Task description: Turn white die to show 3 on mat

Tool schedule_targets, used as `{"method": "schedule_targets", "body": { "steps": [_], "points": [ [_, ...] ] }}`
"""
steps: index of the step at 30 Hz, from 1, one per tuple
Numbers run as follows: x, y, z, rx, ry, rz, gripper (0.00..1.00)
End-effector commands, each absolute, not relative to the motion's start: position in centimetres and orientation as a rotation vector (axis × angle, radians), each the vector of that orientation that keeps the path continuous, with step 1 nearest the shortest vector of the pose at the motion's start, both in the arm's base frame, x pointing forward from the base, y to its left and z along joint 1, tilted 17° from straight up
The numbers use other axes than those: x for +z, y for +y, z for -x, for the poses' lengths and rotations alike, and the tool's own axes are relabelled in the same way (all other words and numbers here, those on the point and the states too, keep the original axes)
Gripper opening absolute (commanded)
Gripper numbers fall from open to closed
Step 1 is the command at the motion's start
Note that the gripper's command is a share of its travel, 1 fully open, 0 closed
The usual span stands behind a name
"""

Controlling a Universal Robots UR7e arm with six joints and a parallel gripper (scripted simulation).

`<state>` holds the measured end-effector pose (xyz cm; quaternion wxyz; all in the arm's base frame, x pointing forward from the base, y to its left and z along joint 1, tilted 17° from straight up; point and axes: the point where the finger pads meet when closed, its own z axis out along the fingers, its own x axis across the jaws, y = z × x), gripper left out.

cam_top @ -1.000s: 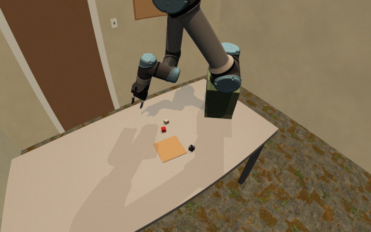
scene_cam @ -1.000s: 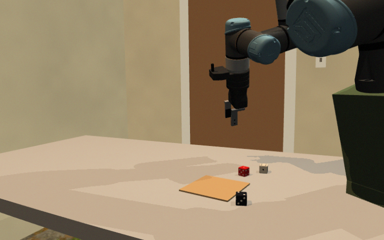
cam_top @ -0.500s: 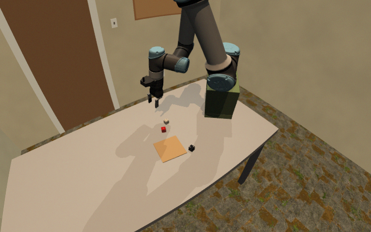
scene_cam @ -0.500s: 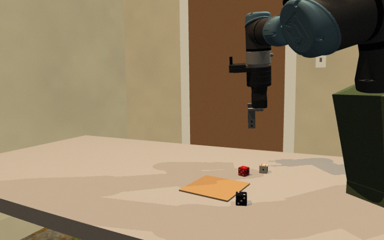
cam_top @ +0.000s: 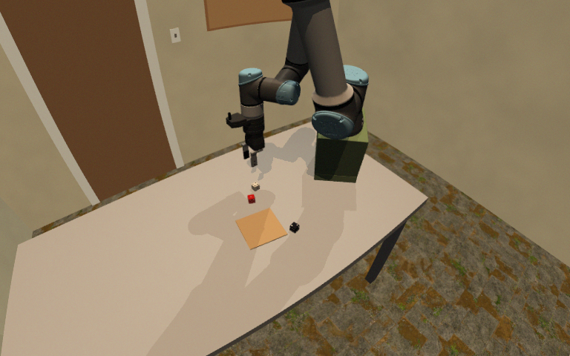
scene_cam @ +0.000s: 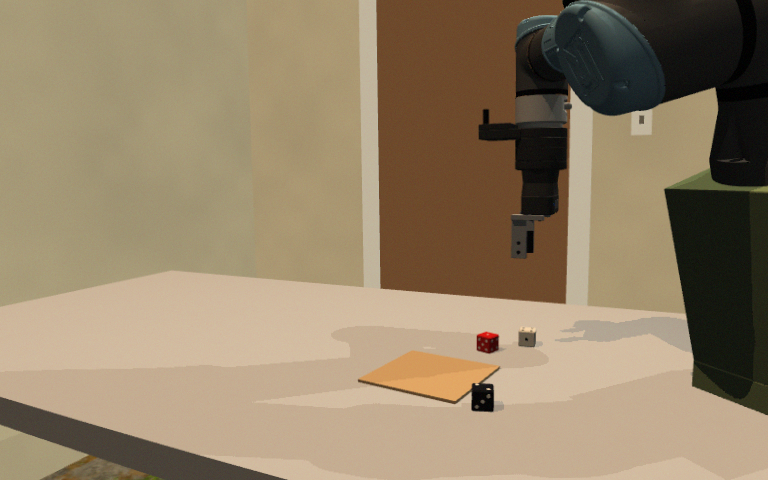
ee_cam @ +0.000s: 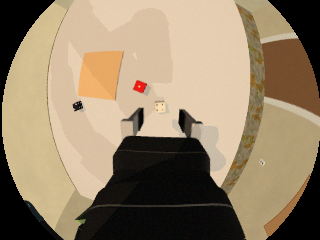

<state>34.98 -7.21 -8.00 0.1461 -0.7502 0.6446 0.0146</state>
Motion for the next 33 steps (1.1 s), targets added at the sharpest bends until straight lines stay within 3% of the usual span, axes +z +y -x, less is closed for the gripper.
{"method": "schedule_targets", "body": {
  "steps": [1,33],
  "points": [
    [-7.9,-7.1,-34.8,0.052,1.864,2.147,1.00],
    [-9.3,-6.7,-35.1,0.052,1.865,2.147,1.00]
  ]
}}
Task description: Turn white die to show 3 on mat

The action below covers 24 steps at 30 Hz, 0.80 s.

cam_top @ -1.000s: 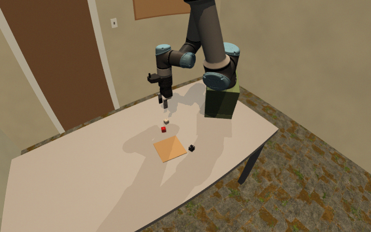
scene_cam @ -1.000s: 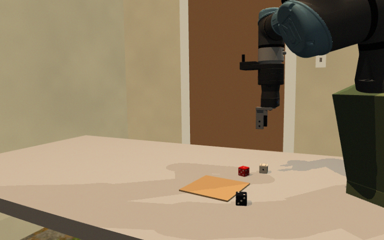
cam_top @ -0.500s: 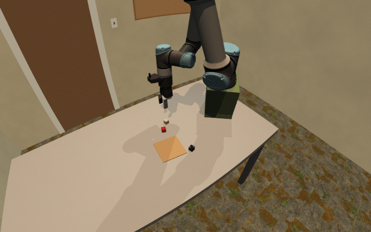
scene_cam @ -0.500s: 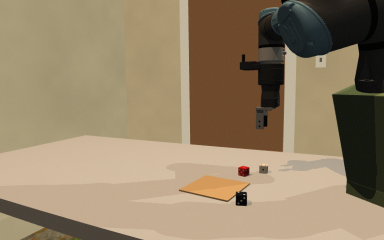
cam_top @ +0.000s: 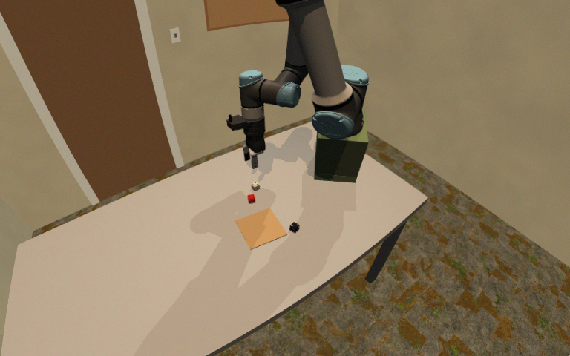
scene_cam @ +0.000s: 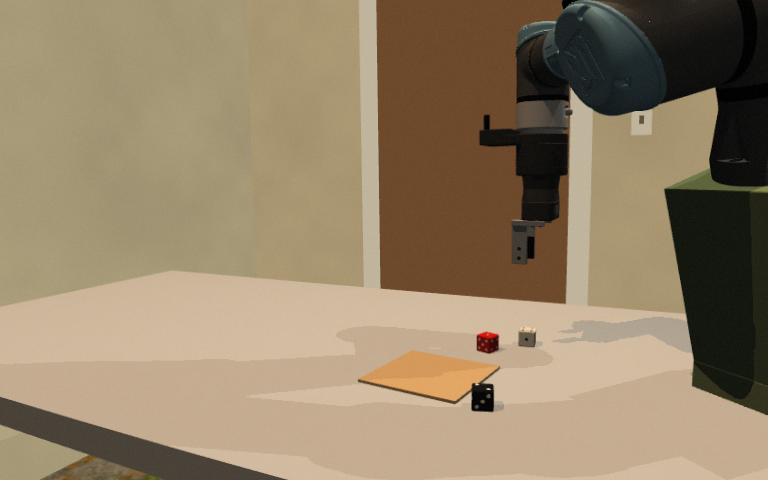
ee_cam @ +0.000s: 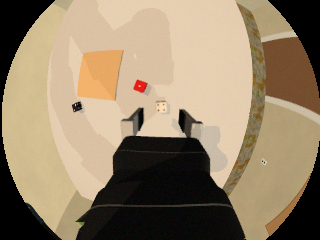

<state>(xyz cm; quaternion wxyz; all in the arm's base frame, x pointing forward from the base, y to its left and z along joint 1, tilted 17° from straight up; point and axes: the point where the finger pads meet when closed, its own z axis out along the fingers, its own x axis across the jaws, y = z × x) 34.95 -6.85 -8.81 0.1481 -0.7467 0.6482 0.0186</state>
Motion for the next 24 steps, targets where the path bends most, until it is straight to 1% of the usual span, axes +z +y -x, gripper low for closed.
{"method": "schedule_targets", "body": {
  "steps": [1,24],
  "points": [
    [-9.5,-6.7,-35.1,0.052,1.865,2.147,1.00],
    [-14.7,-5.4,-36.0,0.052,1.865,2.147,1.00]
  ]
}}
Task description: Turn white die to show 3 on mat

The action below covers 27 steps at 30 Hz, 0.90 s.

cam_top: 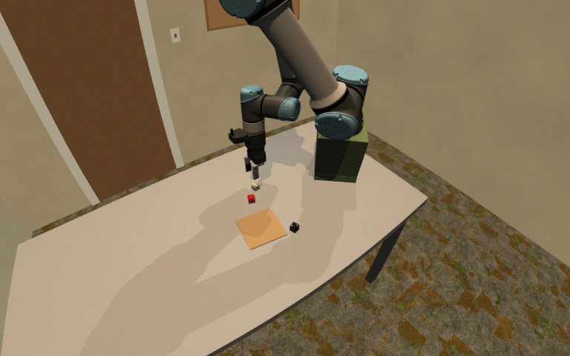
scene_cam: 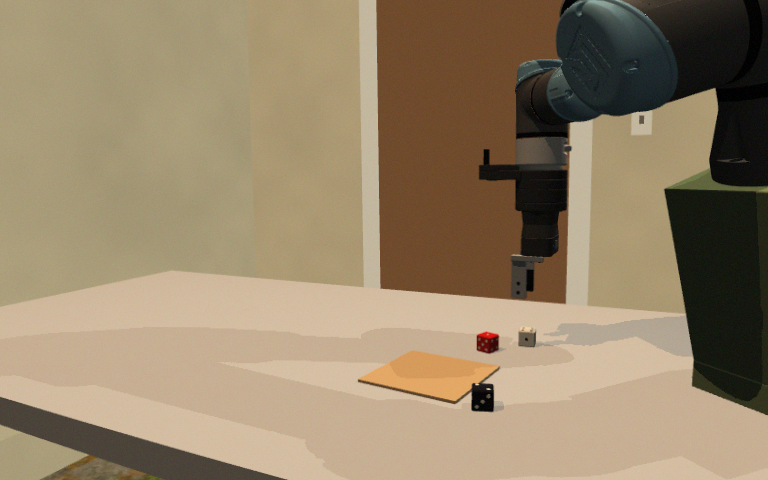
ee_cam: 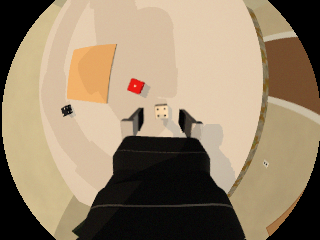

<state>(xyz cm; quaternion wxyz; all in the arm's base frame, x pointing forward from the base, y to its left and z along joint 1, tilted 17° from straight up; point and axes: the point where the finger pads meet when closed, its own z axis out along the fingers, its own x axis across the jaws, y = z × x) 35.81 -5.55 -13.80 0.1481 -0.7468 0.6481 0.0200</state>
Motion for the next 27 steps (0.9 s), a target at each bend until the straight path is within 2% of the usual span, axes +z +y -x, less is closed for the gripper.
{"method": "schedule_targets", "body": {
  "steps": [1,27],
  "points": [
    [-14.7,-5.4,-36.0,0.052,1.865,2.147,1.00],
    [-17.9,-4.6,-36.6,0.052,1.865,2.147,1.00]
  ]
}}
